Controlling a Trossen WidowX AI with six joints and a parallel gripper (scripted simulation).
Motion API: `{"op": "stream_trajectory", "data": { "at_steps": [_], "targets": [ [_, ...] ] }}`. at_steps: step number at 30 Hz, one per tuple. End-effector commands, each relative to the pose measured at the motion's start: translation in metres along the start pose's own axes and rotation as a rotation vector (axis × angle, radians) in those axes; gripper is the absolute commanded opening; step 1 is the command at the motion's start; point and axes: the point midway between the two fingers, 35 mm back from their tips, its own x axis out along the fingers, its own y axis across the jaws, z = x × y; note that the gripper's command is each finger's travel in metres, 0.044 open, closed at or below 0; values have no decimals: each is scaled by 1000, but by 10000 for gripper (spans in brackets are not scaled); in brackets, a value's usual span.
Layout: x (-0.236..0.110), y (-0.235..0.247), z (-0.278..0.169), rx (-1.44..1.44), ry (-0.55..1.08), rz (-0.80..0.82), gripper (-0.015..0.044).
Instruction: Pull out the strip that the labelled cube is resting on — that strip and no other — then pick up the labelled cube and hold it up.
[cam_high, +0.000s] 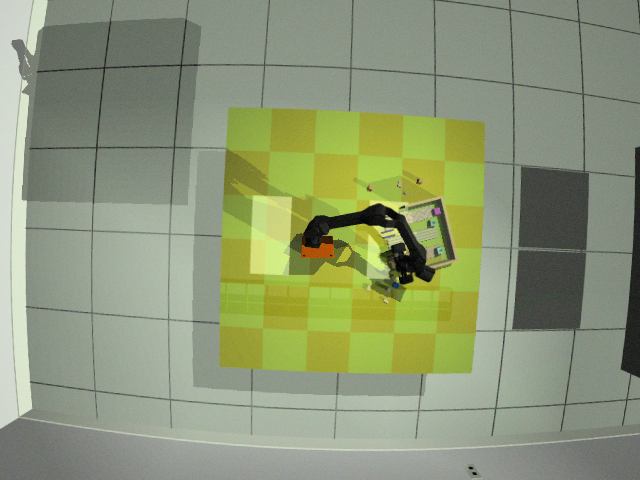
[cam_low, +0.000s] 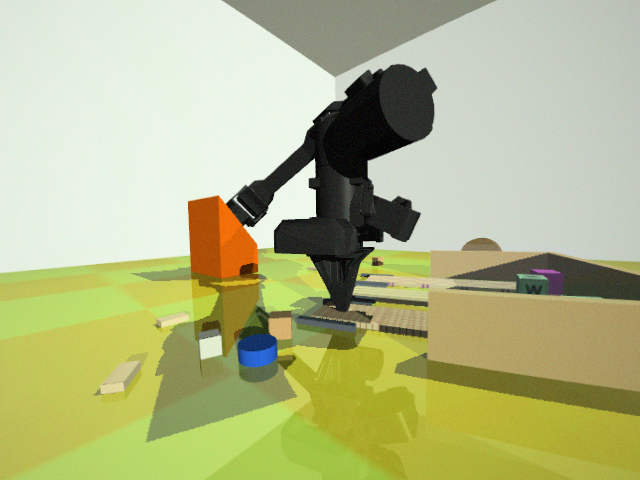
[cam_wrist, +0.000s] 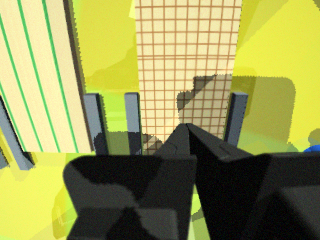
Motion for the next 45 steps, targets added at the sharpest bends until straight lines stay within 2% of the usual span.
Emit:
{"op": "stream_trajectory", "data": {
  "at_steps": [1,45],
  "targets": [
    [2,1,-1,6,0,6,0],
    [6,0,0,6,0,6,0]
  ]
}}
